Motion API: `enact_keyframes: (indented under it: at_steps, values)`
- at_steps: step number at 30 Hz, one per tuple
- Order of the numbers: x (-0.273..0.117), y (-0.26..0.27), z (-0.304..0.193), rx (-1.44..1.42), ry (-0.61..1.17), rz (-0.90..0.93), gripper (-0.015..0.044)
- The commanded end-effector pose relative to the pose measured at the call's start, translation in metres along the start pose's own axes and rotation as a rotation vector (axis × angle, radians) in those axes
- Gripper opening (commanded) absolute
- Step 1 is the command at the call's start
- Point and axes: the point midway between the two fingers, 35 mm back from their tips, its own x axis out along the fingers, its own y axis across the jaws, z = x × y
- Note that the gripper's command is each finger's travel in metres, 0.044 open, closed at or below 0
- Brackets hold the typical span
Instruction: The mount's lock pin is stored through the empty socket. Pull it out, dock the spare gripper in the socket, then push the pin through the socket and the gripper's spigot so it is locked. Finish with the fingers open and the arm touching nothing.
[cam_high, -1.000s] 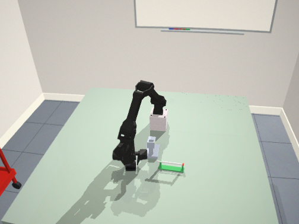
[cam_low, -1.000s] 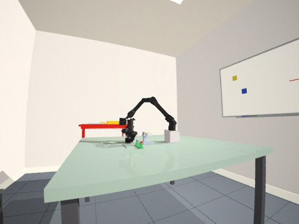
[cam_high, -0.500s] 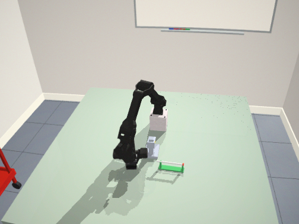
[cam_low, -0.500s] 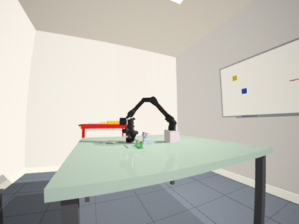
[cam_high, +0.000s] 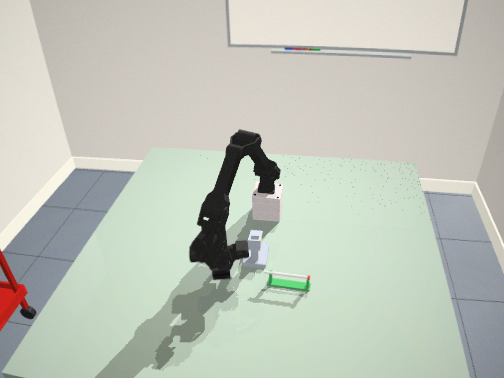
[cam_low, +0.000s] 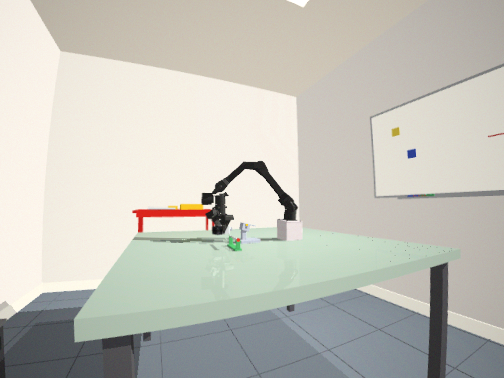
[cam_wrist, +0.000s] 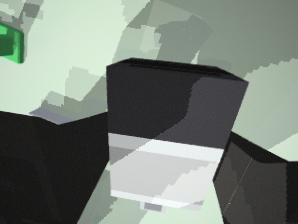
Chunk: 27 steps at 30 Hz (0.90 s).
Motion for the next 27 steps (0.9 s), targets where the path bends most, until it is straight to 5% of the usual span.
enact_keyframes:
  at_steps: [1, 27]
  values:
    - [-0.0037, 0.0002, 0.0005, -0.076, -0.009, -0.006, 0.0000]
    - [-0.0059, 0.0053, -0.0045, -0.727, -0.008, -0.011, 0.0000]
